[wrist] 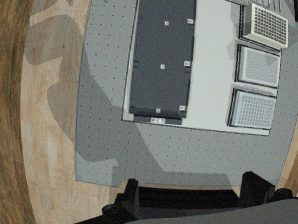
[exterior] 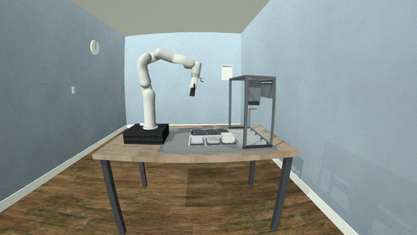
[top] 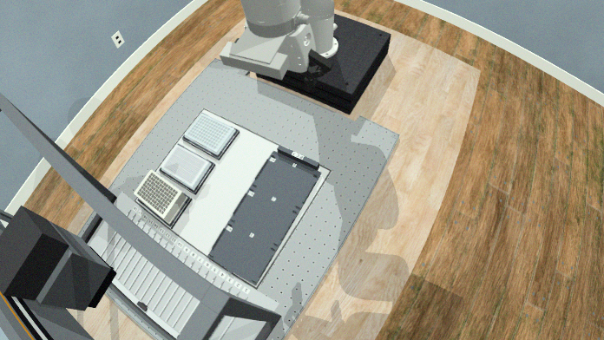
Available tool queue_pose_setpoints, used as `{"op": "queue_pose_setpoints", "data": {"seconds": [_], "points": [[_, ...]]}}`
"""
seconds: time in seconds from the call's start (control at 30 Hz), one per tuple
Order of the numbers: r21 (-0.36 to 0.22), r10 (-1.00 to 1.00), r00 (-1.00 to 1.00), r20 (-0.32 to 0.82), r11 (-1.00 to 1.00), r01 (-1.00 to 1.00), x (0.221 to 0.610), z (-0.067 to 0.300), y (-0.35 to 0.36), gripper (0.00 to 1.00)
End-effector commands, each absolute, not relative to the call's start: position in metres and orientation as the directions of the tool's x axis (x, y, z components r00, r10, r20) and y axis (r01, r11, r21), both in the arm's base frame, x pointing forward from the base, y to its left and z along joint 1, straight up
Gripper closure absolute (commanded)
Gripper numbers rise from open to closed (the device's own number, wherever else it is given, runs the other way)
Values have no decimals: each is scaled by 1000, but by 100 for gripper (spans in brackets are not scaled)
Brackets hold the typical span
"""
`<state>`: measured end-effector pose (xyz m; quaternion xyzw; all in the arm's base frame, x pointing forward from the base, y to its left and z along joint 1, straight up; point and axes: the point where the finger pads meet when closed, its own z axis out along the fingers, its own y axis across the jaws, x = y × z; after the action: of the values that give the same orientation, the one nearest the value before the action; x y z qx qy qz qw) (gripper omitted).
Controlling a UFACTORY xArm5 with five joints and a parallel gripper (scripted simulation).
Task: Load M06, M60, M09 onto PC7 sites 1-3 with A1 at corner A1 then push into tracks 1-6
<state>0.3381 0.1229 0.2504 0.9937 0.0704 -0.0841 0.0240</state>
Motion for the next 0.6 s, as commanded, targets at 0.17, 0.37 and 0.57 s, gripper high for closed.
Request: {"op": "queue_pose_setpoints", "data": {"seconds": [0.17,0.37,0.57], "points": [[18,103,987,-124,-994,106,358,251,97,0],[8,70,994,-82,-997,71,371,250,74,0],[2,35,999,-39,-999,35,381,250,54,0]]}}
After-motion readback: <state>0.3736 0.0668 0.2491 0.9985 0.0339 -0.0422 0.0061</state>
